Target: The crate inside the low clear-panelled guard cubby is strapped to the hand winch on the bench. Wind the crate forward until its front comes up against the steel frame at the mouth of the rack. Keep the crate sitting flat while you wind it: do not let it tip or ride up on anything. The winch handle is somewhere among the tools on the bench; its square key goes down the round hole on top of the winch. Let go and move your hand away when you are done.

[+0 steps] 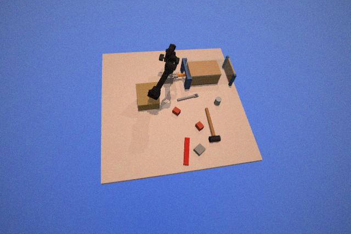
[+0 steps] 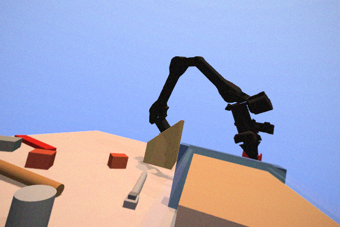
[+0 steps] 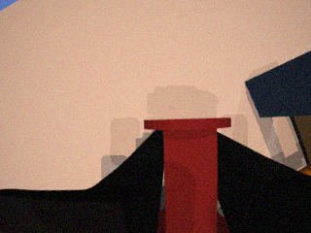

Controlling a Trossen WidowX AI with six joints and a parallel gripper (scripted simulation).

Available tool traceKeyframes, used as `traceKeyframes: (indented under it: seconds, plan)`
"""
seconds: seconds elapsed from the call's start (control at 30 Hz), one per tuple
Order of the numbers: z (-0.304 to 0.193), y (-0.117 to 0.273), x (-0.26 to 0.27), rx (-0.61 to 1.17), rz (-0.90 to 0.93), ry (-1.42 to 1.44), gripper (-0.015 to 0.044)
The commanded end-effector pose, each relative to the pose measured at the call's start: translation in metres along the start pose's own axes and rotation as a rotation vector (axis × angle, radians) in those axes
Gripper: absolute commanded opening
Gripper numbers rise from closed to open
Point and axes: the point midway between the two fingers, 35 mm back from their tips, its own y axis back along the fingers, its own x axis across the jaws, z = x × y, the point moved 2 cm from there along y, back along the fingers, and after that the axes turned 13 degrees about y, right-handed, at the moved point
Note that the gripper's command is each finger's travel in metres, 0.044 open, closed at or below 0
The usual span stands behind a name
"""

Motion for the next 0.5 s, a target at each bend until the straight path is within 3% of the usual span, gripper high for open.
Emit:
traceKeyframes:
  seconds: [0.0, 0.47]
  plan:
    - [-0.003, 0.001, 0.018, 0.008, 0.031, 0.017, 0.0000]
    - [-0.005, 0.003, 0.031, 0.008, 0.032, 0.017, 0.0000]
